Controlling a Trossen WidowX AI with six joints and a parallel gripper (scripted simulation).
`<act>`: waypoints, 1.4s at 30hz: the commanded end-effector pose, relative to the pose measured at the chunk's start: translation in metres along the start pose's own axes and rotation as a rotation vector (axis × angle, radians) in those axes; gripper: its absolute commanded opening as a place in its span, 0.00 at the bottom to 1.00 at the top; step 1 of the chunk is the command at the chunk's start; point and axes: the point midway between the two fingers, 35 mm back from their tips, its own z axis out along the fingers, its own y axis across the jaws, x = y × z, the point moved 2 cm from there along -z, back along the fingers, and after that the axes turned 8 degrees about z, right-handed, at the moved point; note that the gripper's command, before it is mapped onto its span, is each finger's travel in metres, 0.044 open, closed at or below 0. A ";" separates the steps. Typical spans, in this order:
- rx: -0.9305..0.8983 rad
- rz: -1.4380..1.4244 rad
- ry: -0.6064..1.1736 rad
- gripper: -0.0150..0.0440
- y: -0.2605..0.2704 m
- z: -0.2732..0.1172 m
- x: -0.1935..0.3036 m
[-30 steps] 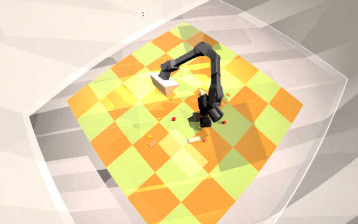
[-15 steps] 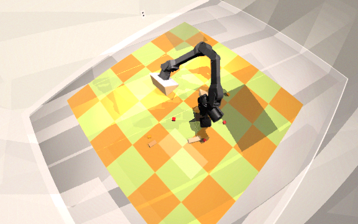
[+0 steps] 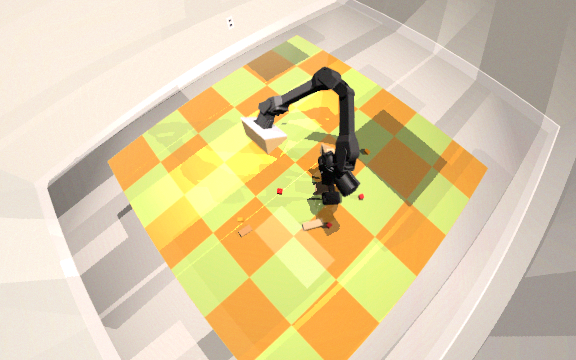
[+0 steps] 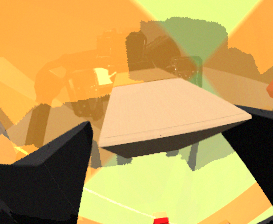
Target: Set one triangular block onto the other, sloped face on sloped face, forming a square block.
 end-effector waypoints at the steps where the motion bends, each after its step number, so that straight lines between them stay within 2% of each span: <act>1: 0.000 0.000 0.000 1.00 0.000 -0.002 0.000; 7: 0.002 0.000 0.002 1.00 -0.001 -0.060 0.000; 17: 0.019 0.005 -0.010 1.00 -0.004 -0.062 -0.001; 29: 0.027 0.038 0.284 1.00 0.005 -0.087 -0.054; 42: 0.030 0.035 0.314 1.00 0.005 -0.078 -0.054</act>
